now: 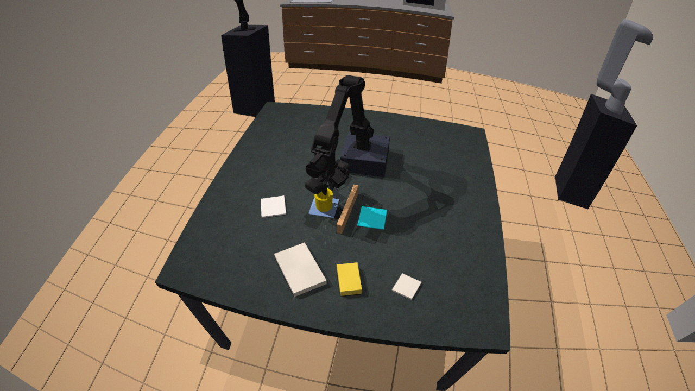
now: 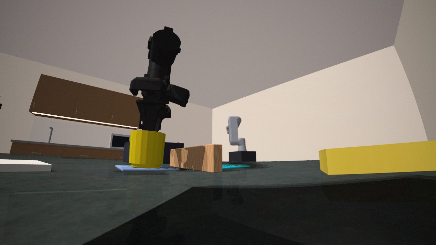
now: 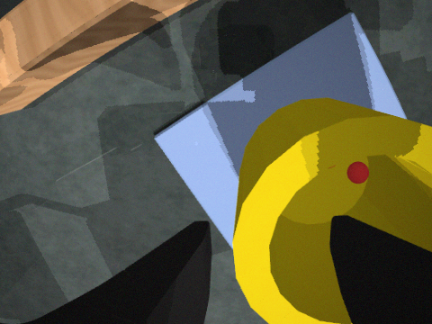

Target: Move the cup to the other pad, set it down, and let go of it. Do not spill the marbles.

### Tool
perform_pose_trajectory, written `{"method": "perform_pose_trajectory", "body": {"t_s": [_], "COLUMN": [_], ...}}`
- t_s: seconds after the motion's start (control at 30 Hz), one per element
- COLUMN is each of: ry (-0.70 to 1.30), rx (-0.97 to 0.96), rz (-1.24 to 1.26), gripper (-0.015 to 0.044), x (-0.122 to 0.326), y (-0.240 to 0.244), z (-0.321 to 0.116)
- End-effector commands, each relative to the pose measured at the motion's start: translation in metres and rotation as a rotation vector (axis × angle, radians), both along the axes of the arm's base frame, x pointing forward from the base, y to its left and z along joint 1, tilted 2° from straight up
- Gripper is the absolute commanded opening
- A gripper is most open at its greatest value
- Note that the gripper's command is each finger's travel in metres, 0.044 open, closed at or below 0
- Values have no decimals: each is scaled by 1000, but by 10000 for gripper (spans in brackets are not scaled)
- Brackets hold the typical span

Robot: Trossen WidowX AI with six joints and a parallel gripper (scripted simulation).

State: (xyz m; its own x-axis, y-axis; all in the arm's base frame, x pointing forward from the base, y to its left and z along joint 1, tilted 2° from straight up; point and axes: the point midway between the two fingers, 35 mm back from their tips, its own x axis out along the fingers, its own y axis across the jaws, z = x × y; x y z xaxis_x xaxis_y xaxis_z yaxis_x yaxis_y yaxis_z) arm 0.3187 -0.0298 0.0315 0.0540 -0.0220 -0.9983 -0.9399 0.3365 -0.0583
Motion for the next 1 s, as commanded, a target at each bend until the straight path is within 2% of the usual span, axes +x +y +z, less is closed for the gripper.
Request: {"method": "perform_pose_trajectory", "body": {"t_s": [0.0, 0.7, 0.73, 0.97], "ry": [8, 9, 4, 4], "rx": [-4, -4, 0, 0], "rz": [5, 5, 0, 0], "gripper": [167, 167, 140, 94], "x": [-3, -4, -2, -2], "y": [-1, -1, 0, 0], "z": [-9, -31, -29, -29]}}
